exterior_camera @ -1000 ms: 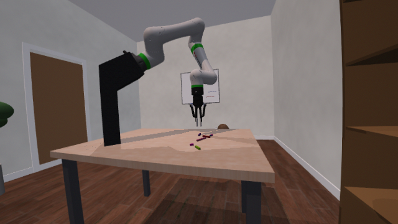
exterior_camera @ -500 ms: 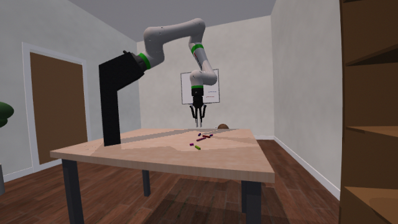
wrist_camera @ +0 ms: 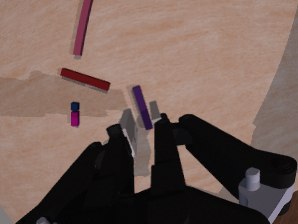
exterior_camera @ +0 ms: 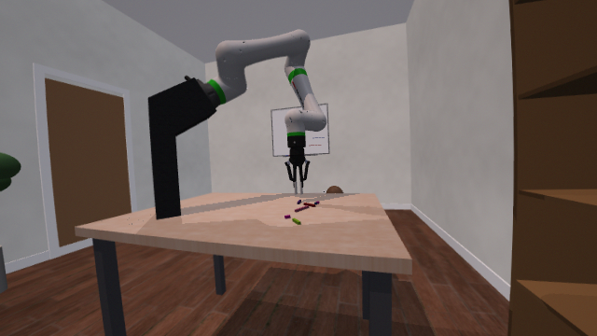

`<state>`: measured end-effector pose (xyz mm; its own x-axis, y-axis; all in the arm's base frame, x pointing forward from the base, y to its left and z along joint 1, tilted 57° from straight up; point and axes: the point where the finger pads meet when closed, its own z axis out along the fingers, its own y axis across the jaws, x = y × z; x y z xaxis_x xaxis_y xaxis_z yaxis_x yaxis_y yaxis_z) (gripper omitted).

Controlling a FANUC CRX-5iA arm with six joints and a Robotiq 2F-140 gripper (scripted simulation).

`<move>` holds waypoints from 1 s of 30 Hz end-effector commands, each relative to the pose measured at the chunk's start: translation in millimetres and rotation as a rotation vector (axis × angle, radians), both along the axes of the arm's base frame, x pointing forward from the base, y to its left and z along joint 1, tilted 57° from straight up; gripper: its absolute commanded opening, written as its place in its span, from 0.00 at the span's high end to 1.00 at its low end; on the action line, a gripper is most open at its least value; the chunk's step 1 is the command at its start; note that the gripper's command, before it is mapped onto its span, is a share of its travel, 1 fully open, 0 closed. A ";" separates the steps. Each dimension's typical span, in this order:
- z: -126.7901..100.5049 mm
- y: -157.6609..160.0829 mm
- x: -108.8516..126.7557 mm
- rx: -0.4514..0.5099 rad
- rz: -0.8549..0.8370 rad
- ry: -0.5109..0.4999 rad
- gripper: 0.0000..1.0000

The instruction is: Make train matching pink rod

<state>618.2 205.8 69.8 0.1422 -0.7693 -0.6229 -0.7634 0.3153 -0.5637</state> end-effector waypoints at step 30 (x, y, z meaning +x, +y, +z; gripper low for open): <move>-14.2 15.2 17.4 0.000 0.000 0.000 0.85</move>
<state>635.4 221.0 55.8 0.1423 -0.7692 -0.6230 -0.7634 0.3153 -0.5638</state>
